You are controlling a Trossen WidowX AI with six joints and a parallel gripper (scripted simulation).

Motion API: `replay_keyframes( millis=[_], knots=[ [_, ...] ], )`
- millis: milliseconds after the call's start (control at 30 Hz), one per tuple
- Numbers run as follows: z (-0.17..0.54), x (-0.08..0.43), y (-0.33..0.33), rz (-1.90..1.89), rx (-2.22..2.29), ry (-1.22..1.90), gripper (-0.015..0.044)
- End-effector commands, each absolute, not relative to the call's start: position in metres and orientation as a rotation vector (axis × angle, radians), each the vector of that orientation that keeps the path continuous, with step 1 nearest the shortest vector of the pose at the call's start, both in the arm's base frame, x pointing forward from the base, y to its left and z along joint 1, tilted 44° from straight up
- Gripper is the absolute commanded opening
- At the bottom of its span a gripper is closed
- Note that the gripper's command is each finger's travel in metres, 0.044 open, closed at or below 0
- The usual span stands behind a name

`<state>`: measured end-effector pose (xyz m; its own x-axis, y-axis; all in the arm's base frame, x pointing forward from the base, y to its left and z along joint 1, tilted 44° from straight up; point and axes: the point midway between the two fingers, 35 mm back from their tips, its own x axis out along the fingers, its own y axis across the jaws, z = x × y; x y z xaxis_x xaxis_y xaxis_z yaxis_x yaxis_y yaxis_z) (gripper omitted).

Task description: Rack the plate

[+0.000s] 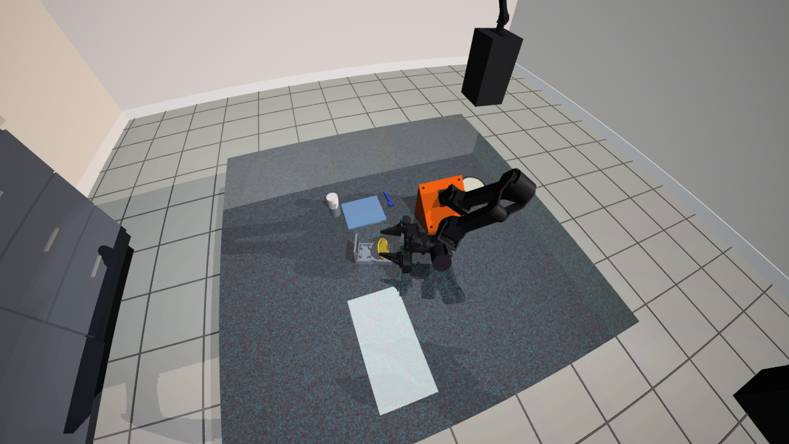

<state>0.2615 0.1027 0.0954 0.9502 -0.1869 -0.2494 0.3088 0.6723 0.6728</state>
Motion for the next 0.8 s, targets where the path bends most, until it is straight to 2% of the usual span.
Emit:
replay_keyframes(
  millis=[0, 267, 767],
  knots=[
    [0.114, 0.265, 0.085, -0.279, 0.780, 0.168, 0.0400],
    [0.150, 0.265, 0.050, -0.269, 0.768, 0.147, 0.0400],
    [0.127, 0.287, 0.029, -0.343, 0.430, 0.406, 0.0400]
  ],
)
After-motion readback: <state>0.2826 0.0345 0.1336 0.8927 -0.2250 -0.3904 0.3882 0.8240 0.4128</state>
